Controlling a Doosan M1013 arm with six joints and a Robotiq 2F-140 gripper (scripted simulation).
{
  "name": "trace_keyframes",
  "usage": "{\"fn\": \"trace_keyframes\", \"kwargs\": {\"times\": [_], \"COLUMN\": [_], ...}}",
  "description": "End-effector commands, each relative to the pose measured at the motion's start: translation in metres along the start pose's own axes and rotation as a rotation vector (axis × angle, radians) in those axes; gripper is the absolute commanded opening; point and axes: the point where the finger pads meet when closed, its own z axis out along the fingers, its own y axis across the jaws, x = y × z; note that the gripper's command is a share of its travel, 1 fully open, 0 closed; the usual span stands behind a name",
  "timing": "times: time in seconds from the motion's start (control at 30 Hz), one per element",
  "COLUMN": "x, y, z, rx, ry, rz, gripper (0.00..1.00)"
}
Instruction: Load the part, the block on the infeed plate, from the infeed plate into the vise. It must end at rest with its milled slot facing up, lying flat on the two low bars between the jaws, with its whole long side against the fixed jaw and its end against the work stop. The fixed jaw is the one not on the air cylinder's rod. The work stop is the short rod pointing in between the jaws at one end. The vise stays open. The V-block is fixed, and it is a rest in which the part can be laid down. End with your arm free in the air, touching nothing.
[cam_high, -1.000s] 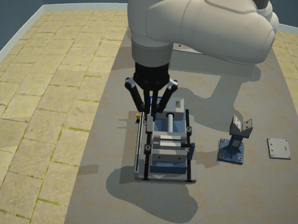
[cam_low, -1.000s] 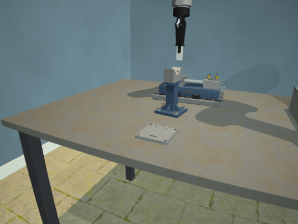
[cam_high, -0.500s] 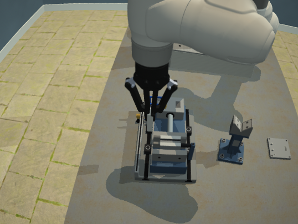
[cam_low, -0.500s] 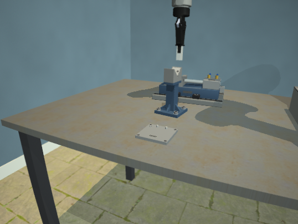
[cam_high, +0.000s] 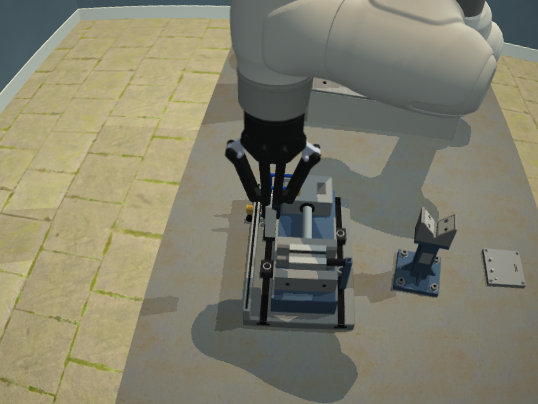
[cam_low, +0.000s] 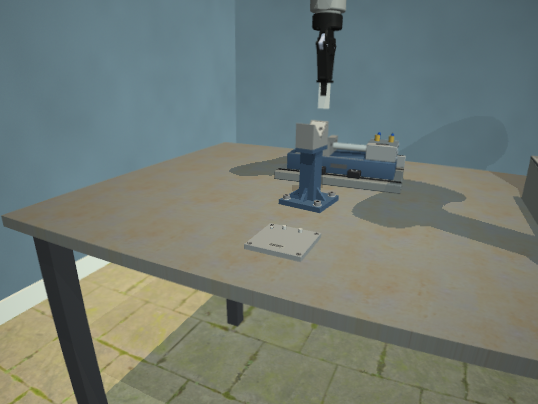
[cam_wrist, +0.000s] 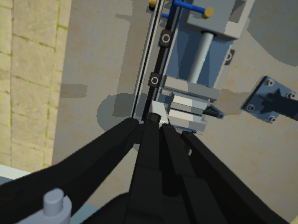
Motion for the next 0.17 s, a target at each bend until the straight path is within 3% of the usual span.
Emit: {"fn": "trace_keyframes", "kwargs": {"times": [0.0, 0.13], "x": [0.0002, 0.0002], "y": [-0.0029, -0.0029], "z": [-0.0029, -0.0029], "rx": [0.002, 0.002], "ry": [-0.001, -0.001], "rz": [-0.001, -0.001], "gripper": [0.0, 0.0]}}
